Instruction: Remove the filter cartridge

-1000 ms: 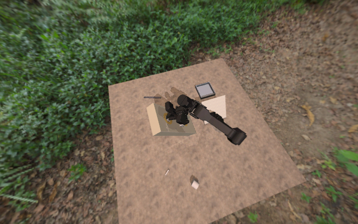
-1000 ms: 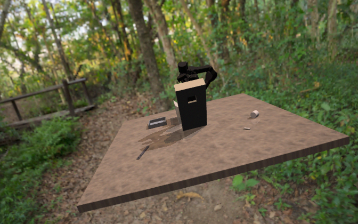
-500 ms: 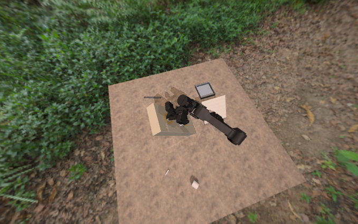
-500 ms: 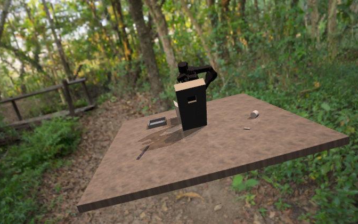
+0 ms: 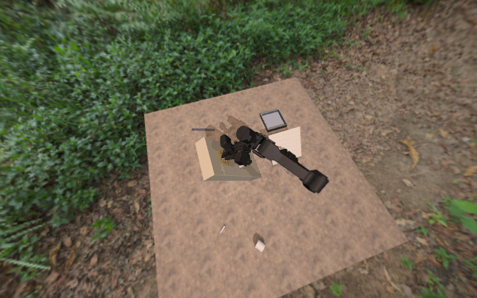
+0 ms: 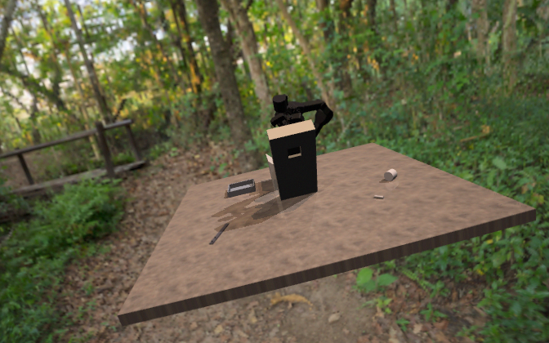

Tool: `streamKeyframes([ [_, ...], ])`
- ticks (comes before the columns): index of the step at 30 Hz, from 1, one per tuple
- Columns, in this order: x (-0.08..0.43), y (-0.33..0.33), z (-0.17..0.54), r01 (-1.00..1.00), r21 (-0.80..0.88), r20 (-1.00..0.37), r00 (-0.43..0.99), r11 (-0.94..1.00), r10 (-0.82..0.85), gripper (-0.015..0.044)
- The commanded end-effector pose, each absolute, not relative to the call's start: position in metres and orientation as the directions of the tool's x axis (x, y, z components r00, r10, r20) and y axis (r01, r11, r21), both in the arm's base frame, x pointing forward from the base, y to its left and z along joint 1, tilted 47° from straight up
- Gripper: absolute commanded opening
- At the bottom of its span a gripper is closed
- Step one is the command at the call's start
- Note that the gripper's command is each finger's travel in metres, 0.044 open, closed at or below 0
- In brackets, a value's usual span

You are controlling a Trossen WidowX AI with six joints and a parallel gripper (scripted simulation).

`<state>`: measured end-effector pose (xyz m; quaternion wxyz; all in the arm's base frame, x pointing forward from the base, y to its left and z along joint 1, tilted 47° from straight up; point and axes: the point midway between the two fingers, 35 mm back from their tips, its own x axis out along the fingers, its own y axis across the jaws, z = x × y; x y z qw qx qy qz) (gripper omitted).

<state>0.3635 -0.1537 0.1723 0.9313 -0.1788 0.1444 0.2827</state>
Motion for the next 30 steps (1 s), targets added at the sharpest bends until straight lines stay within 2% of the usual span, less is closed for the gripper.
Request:
streamKeyframes([
  [1,0.3721,-0.1491,0.1685,-0.569,-0.179,-0.383,0.792,0.802,0.476,0.0000],
  [16,0.3751,-0.1468,0.1673,-0.388,0.290,-0.387,0.788,0.875,0.478,0.0000],
  [30,0.3744,-0.1472,0.1676,-0.119,0.667,-0.387,0.788,0.736,0.478,0.0000],
])
